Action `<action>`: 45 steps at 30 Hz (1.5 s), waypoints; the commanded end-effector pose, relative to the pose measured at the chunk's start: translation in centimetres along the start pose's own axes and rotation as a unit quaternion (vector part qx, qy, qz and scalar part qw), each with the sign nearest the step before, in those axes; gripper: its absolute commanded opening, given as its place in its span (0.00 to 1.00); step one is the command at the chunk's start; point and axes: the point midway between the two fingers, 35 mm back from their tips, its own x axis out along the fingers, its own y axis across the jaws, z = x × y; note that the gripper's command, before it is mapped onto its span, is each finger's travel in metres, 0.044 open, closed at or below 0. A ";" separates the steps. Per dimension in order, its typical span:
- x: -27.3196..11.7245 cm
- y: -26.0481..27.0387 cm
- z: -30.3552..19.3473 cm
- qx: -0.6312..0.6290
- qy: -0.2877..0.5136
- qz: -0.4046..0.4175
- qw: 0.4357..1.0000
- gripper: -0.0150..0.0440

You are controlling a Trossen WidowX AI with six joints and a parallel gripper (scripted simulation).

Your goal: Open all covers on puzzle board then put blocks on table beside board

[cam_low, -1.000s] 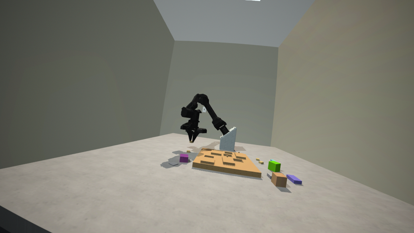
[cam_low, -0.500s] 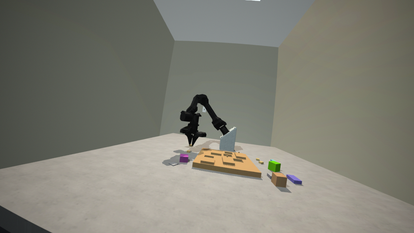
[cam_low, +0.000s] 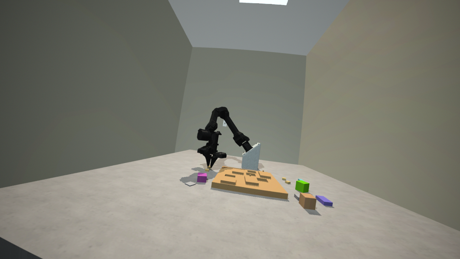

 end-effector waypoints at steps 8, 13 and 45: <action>0.3 0.0 -0.1 0.000 0.001 0.000 1.000 0.61; 0.3 0.0 -0.1 0.000 0.001 0.000 1.000 0.83; -8.1 2.4 0.3 -0.040 -0.029 0.045 0.998 1.00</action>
